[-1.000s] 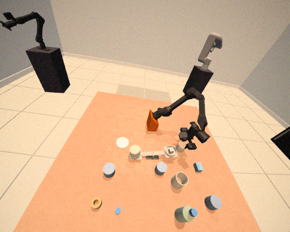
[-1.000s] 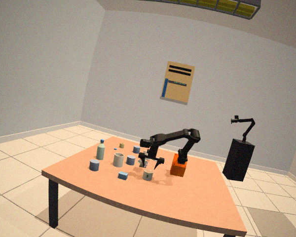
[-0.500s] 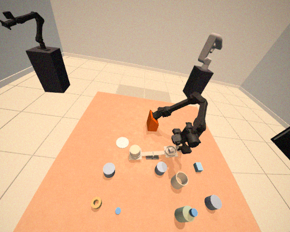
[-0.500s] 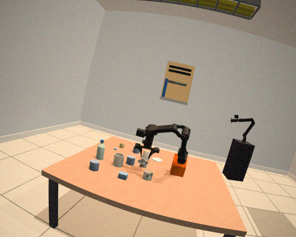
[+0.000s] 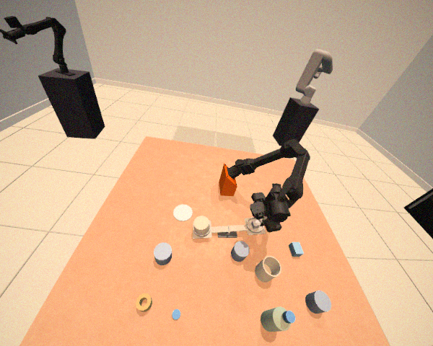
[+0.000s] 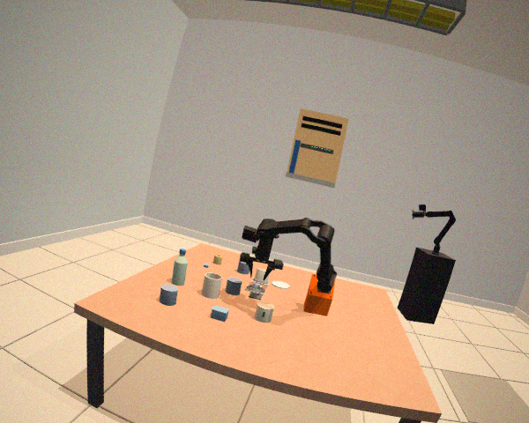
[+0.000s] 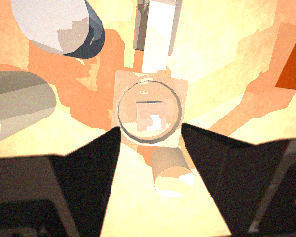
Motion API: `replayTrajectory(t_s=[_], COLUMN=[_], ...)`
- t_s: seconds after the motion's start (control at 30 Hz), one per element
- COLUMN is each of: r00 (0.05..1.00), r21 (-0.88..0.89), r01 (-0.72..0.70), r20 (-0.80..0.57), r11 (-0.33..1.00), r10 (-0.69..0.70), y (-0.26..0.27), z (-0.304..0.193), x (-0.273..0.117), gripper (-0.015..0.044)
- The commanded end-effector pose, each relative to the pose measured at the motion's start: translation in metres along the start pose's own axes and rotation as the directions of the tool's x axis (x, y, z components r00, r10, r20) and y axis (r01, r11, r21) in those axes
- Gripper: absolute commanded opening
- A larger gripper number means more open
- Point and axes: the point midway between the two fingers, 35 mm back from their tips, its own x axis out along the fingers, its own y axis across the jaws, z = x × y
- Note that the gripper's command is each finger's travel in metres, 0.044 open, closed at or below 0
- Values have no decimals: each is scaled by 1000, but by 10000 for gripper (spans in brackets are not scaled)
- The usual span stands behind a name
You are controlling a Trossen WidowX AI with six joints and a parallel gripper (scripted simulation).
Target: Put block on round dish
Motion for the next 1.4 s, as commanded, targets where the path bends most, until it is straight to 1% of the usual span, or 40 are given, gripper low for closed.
replayTrajectory(t_s=[0.0,0.83,0.97,1.23,1.37], r00=[1000,1000,1000,1000,1000], r21=[11,11,11,11,11], r01=[8,8,8,8,8], r20=[-9,-11,-11,-11,-9], r11=[1000,1000,1000,1000,1000], r10=[-8,-8,-8,-8,-8], y=[-2,-2,-2,-2,-1], z=[1,0,0,0,1], x=[7,43,43,43,35], gripper=[260,260,155,102,0])
